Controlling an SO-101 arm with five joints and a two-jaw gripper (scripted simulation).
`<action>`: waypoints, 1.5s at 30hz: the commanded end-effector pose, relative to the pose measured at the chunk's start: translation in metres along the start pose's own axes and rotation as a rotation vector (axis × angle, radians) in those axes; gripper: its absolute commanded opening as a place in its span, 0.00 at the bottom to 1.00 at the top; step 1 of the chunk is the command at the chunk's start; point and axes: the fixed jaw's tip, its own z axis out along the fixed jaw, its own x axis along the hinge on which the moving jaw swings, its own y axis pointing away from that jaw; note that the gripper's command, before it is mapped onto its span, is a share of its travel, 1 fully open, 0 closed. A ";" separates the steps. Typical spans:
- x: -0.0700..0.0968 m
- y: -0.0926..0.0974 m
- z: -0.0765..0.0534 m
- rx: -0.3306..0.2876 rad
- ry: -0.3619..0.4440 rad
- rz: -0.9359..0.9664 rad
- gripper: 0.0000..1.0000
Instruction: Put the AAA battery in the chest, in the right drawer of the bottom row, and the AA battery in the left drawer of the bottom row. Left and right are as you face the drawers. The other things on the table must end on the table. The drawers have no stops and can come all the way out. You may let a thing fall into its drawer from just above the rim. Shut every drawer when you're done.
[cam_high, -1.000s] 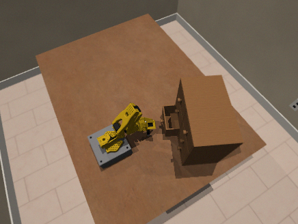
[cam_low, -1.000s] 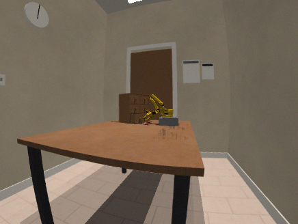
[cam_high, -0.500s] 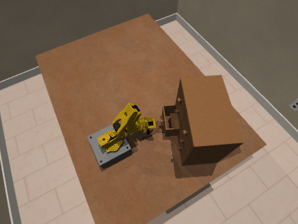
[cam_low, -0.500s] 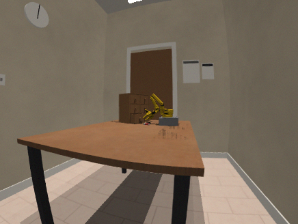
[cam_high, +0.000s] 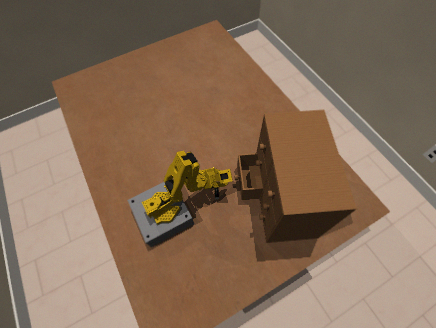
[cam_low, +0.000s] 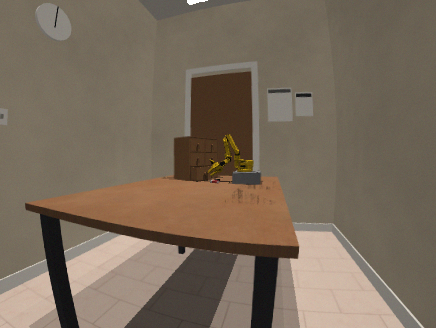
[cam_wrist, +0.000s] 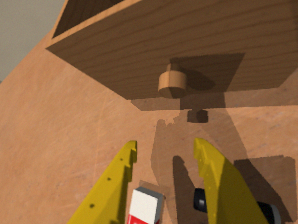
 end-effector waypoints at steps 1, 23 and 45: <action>-0.004 0.004 0.002 0.008 0.021 -0.038 0.21; -0.017 0.012 -0.004 0.066 0.131 -0.199 0.21; -0.025 0.017 -0.030 0.106 0.250 -0.357 0.21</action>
